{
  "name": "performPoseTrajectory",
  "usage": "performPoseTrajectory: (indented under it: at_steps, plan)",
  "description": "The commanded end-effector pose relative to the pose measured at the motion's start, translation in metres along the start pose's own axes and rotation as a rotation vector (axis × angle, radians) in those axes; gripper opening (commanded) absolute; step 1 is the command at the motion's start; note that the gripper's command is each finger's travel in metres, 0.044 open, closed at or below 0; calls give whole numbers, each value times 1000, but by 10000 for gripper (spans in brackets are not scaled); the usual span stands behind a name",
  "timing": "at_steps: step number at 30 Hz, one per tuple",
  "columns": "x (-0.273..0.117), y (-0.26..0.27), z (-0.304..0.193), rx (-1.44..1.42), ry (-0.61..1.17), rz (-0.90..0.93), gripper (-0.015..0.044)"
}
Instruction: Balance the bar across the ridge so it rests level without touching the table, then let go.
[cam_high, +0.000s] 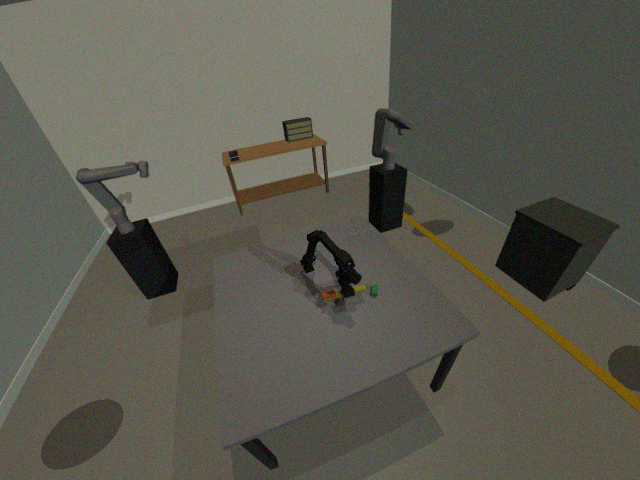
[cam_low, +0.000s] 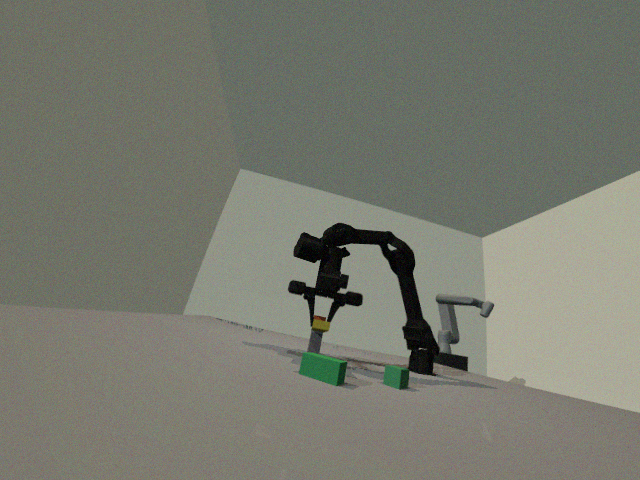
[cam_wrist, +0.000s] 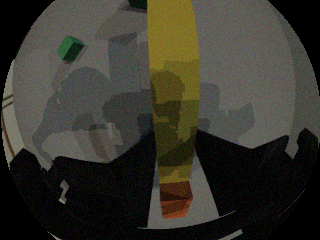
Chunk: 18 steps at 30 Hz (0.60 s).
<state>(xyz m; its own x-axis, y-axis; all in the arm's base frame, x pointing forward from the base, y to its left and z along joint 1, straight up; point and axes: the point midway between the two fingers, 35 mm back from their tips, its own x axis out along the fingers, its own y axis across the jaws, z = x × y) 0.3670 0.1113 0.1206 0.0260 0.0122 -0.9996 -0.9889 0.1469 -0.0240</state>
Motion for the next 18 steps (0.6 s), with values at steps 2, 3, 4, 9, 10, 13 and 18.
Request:
performPoseTrajectory:
  at_steps: [2,3,4,9,10,13,18]
  plan:
    - [-1,-1,-1,2,2,-7,0]
    - [-1,-1,-1,2,2,-7,0]
    - [0,-1,-1,2,2,-7,0]
    - [0,-1,-1,2,2,-6,0]
    - [0,-1,-1,2,2,-6,0]
    - [0,-1,-1,2,2,-6,0]
    - [1,-1,-1,2,2,-6,0]
